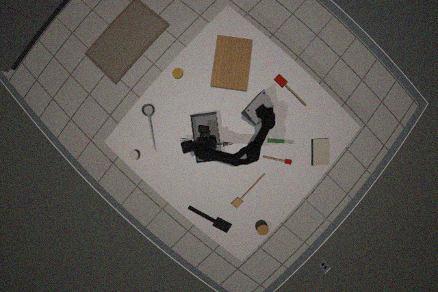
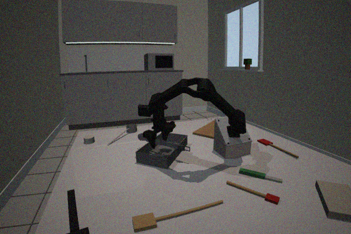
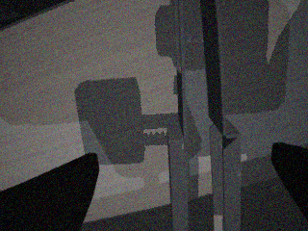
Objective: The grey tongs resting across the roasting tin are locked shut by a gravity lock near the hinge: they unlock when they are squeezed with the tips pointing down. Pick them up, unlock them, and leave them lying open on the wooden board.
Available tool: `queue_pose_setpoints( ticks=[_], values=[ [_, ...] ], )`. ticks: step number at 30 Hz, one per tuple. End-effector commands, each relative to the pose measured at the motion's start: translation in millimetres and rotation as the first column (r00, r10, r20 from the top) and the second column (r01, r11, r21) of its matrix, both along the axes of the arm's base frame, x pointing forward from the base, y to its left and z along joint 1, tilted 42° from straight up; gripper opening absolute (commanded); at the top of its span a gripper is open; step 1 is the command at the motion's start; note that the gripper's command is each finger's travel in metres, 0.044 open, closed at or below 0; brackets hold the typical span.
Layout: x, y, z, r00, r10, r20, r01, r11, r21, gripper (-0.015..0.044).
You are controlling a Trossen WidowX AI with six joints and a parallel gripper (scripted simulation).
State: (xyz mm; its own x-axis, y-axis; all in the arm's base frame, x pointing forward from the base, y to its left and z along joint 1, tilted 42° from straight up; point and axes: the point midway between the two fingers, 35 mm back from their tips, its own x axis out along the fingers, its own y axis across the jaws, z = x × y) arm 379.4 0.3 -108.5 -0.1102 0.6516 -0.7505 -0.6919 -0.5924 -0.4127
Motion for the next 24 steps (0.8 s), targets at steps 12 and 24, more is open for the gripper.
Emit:
queue_pose_setpoints(
  ticks=[12, 24],
  values=[
    [-2.7, 9.7, -10.1, 1.0, 0.001, -0.001, -0.001, 1.0, 0.002, 0.0361],
    [-2.7, 9.7, -10.1, 1.0, 0.001, -0.001, -0.001, 1.0, 0.002, 0.0105]
  ],
)
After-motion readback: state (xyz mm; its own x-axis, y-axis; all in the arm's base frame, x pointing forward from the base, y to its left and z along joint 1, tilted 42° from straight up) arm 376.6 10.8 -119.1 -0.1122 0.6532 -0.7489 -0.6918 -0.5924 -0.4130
